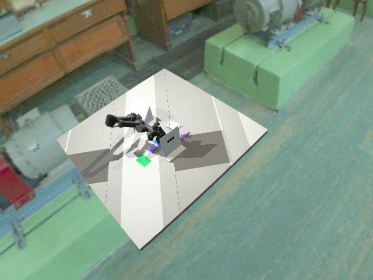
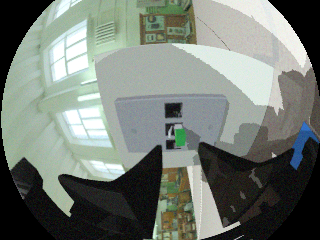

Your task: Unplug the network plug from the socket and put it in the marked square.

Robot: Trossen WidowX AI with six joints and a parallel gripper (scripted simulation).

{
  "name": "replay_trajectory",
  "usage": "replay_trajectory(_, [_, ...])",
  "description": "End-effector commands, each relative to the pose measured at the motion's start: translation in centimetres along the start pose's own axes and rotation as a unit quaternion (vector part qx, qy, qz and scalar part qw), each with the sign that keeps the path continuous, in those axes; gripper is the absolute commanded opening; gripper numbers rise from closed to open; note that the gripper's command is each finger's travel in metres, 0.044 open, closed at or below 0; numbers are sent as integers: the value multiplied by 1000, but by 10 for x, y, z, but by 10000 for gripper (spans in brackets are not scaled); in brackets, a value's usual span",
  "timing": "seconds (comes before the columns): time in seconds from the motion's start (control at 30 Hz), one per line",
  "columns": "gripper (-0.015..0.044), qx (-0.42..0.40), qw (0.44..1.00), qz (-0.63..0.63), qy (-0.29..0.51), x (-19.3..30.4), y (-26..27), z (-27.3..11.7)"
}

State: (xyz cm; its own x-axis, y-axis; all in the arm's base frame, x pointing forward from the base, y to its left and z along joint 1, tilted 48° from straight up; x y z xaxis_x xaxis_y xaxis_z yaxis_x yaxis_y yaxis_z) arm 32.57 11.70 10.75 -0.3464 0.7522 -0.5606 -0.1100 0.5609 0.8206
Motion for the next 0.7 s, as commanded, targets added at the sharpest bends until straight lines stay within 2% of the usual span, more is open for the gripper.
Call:
replay_trajectory(0.0, [156, -1, 1000, 1, 1, -1, 1, 8])
replay_trajectory(0.4, [156, -1, 1000, 1, 1, -6, 1, 23])
replay_trajectory(0.43, [130, -1, 1000, 1, 1, -6, 1, 23])
replay_trajectory(0.67, [83, -1, 1000, 1, 1, -6, 1, 23])
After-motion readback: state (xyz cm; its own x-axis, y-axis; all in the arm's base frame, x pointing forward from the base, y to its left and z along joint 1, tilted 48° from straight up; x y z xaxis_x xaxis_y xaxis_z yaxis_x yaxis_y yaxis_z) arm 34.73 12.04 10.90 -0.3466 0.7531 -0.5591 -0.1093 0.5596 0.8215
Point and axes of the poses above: the point midway between the two fingers, 35 mm back from their tips, its own z axis out along the fingers, its own y axis across the jaws, x = y × z, the point moved 3 cm from there along -z, back along the fingers, and after that the axes turned 13 degrees about z, right-handed, at the moved point
